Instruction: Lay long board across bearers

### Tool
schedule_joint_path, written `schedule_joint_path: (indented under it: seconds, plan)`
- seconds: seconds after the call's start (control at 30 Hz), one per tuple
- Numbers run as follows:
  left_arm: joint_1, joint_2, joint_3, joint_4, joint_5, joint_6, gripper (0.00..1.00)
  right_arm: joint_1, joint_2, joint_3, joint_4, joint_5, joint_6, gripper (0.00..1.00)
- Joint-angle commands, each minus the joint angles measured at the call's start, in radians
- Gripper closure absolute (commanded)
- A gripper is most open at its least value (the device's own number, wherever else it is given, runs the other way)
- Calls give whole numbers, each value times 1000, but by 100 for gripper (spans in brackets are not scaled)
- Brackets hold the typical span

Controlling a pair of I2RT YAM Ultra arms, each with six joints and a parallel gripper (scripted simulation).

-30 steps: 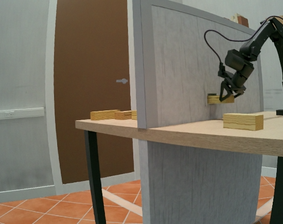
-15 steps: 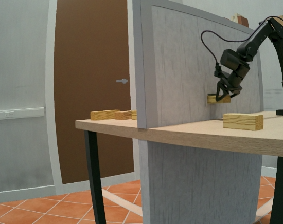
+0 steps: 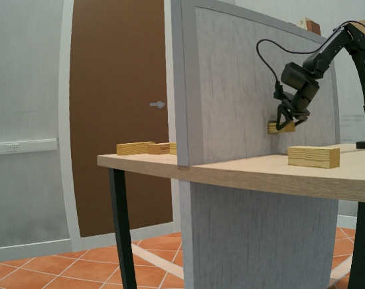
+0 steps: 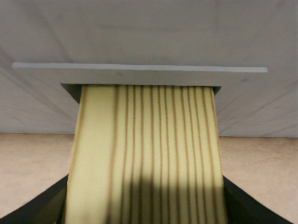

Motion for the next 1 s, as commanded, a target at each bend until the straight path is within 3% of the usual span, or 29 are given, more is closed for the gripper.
schedule_joint_path:
  seconds: [0.0,0.97]
  plan:
    - [17,-35,63,-4,55,0,100,9,9,44,29,-9,3,0]
    - [-8,-50,80,2,51,-14,100,9,9,44,29,-9,3,0]
